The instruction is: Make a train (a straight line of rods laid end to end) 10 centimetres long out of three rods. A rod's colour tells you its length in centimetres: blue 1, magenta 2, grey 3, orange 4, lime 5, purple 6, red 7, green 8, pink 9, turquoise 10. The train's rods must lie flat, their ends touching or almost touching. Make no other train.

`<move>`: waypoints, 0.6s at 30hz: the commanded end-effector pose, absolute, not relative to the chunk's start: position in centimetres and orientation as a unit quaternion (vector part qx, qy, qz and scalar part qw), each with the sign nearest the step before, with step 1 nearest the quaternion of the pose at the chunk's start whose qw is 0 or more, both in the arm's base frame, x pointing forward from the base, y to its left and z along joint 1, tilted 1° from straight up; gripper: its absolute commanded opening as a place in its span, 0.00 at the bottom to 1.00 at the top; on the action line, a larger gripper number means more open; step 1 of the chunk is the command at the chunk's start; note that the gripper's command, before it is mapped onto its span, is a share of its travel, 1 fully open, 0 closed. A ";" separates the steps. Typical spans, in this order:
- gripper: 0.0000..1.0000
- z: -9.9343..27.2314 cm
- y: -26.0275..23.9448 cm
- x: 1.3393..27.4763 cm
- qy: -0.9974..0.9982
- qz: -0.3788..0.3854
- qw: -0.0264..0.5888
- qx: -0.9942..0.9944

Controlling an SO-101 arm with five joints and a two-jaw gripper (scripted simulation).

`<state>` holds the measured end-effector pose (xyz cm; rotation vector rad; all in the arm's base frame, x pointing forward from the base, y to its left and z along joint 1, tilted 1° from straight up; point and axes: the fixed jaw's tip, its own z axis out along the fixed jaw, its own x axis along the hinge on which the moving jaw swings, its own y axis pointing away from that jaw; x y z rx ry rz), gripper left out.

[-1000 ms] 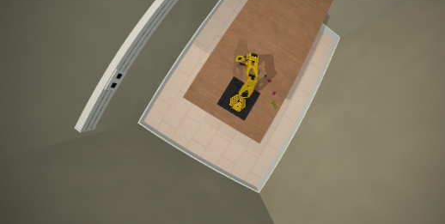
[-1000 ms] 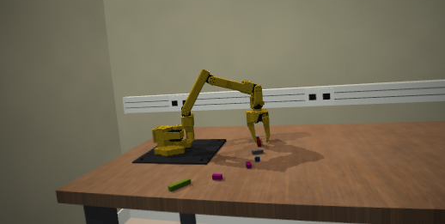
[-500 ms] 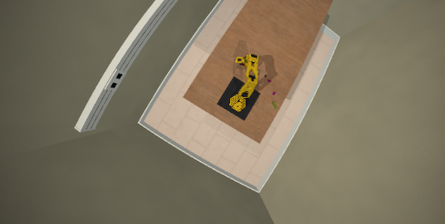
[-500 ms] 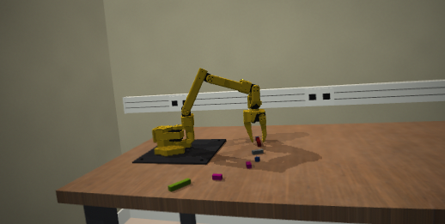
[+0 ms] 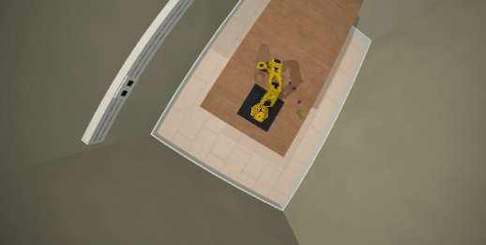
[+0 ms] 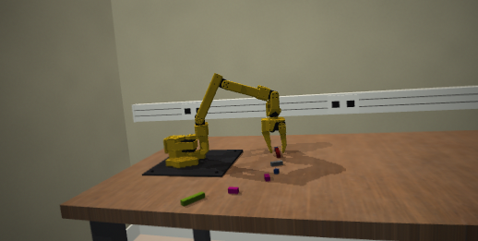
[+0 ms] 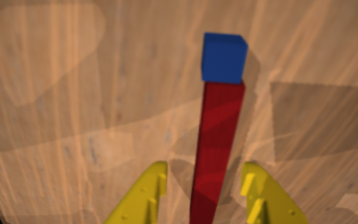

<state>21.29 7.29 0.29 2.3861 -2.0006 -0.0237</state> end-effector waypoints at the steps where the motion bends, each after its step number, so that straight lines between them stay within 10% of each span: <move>1: 0.17 0.4 7.5 21.1 -0.644 -0.007 0.011 0.765; 18: 0.17 1.5 7.5 21.2 -0.644 -0.007 0.011 0.765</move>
